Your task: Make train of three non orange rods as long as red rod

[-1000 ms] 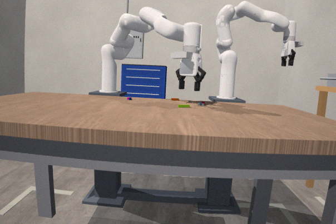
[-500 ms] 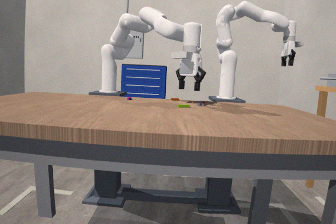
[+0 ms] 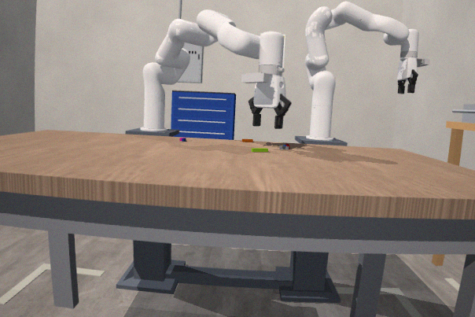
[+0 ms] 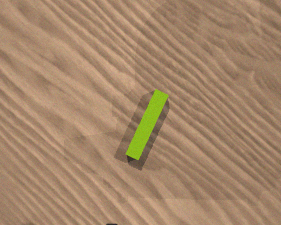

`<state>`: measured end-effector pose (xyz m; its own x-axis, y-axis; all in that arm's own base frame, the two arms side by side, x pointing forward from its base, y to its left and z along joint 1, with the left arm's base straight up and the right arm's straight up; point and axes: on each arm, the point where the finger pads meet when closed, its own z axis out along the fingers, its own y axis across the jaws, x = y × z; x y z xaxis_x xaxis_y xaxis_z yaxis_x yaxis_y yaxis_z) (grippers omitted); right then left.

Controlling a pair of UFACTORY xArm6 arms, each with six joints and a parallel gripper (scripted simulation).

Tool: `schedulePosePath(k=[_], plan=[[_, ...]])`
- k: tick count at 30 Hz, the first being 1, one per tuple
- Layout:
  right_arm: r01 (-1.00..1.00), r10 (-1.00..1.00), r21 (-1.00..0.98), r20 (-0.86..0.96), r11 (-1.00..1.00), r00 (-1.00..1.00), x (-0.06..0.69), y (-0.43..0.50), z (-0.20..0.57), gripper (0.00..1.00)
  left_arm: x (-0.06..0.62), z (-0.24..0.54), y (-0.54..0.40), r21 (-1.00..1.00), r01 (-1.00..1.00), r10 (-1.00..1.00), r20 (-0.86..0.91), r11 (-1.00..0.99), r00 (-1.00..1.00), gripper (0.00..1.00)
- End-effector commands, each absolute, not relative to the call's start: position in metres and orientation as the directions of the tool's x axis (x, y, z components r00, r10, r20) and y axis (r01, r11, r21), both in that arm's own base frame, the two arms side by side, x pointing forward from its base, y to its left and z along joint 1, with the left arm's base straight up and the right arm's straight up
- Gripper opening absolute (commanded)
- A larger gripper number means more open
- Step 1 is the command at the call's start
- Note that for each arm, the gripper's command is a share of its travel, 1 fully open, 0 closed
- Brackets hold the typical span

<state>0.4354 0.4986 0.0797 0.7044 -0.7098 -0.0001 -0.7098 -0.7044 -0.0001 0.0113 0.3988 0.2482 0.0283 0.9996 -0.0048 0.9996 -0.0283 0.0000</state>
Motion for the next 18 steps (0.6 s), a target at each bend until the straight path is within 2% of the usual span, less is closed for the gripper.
schedulePosePath(k=[1, 18], plan=[[-0.710, -0.710, -0.007, -0.001, -0.704, 0.704, 0.4367, 0.5000, 0.0833, 1.00, 0.0113, 0.2500, 0.3998, 0.000, 1.000, 1.000, 0.000, -0.028, 0.028, 1.00], [-0.702, -0.702, -0.007, -0.001, -0.712, 0.712, 0.4364, 0.5003, 0.0833, 1.00, 0.0113, 0.2500, 0.3998, 0.000, 1.000, 1.000, 0.000, -0.028, 0.028, 1.00]])
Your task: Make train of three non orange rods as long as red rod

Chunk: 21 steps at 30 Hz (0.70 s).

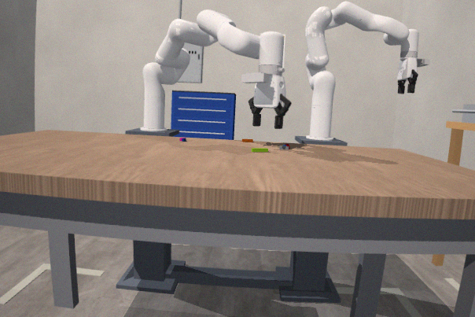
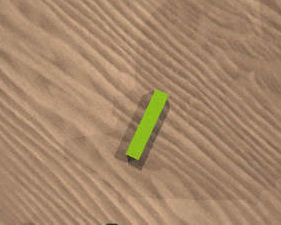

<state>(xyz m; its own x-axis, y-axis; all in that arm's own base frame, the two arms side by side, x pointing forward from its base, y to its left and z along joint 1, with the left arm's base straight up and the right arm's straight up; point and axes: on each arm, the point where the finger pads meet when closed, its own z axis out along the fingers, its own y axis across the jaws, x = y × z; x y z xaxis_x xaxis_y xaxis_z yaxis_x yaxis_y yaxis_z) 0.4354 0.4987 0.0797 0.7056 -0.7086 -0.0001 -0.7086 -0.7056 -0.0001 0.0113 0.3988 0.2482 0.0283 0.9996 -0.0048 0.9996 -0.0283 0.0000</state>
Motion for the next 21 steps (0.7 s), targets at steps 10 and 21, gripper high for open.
schedulePosePath(k=[10, 21], plan=[[-0.483, -0.483, -0.007, 0.001, -0.876, 0.876, 0.430, 0.507, 0.084, 1.00, 0.011, 0.250, 0.400, 0.000, 1.000, 1.000, 0.000, -0.028, 0.028, 1.00], [-0.186, -0.186, -0.006, 0.003, -0.982, 0.983, 0.423, 0.515, 0.086, 1.00, 0.011, 0.250, 0.400, 0.000, 1.000, 1.000, 0.000, -0.028, 0.028, 1.00]])
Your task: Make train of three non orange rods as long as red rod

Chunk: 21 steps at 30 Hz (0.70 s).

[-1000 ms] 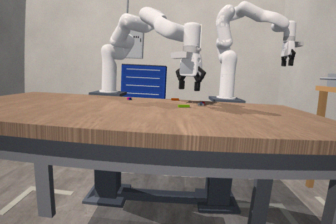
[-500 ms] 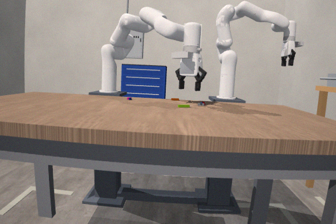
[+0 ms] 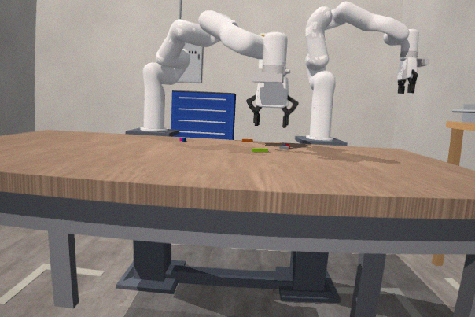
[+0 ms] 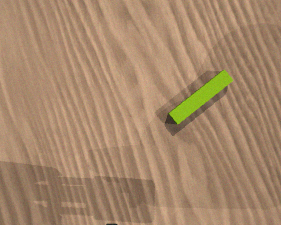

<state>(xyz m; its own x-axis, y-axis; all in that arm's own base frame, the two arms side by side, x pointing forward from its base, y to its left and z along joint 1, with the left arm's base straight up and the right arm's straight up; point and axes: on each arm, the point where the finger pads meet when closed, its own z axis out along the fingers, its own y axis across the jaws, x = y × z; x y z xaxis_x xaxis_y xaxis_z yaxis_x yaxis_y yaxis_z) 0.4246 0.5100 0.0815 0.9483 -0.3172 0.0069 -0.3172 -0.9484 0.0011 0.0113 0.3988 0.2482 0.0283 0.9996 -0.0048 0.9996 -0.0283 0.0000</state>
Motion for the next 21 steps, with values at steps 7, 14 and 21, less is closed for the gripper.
schedulePosePath(k=[7, 14, 21], plan=[[0.032, 0.032, -0.005, 0.005, -0.999, 0.999, 0.418, 0.520, 0.086, 1.00, 0.011, 0.250, 0.400, 0.000, 1.000, 1.000, 0.000, -0.028, 0.028, 1.00], [0.228, 0.228, -0.004, 0.006, -0.974, 0.974, 0.413, 0.524, 0.087, 1.00, 0.011, 0.250, 0.400, 0.000, 1.000, 1.000, 0.000, -0.028, 0.028, 1.00], [0.430, 0.430, -0.003, 0.006, -0.903, 0.903, 0.408, 0.529, 0.088, 1.00, 0.011, 0.250, 0.400, 0.000, 1.000, 1.000, 0.000, -0.028, 0.028, 1.00]])
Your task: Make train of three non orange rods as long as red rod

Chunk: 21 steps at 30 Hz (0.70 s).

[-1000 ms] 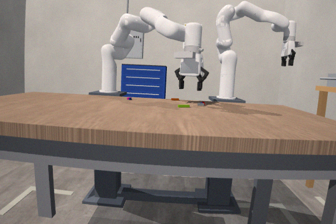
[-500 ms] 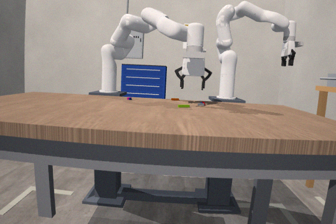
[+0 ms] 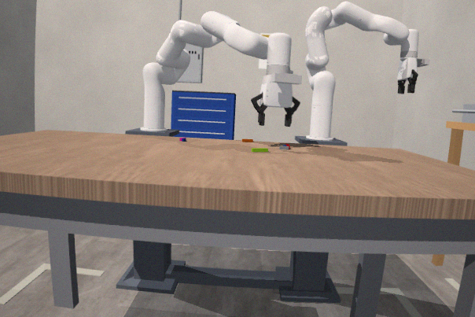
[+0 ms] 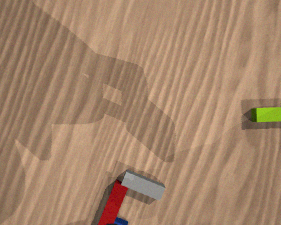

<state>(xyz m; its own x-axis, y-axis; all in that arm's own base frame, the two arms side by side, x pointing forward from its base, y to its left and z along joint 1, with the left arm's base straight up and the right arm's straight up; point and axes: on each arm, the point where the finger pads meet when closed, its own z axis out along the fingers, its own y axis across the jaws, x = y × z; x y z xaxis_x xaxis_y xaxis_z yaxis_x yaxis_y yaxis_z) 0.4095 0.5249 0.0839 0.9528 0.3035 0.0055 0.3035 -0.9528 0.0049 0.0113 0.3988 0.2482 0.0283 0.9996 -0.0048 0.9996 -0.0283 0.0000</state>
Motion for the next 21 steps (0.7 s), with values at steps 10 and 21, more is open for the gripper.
schedulePosePath(k=[10, 21], plan=[[0.671, 0.671, -0.001, 0.007, -0.741, 0.741, 0.400, 0.536, 0.089, 1.00, 0.011, 0.250, 0.400, 0.000, 1.000, 1.000, 0.000, -0.028, 0.028, 1.00], [0.880, 0.880, 0.001, 0.007, -0.475, 0.475, 0.392, 0.543, 0.090, 1.00, 0.011, 0.250, 0.400, 0.000, 1.000, 1.000, 0.000, -0.028, 0.028, 1.00]])
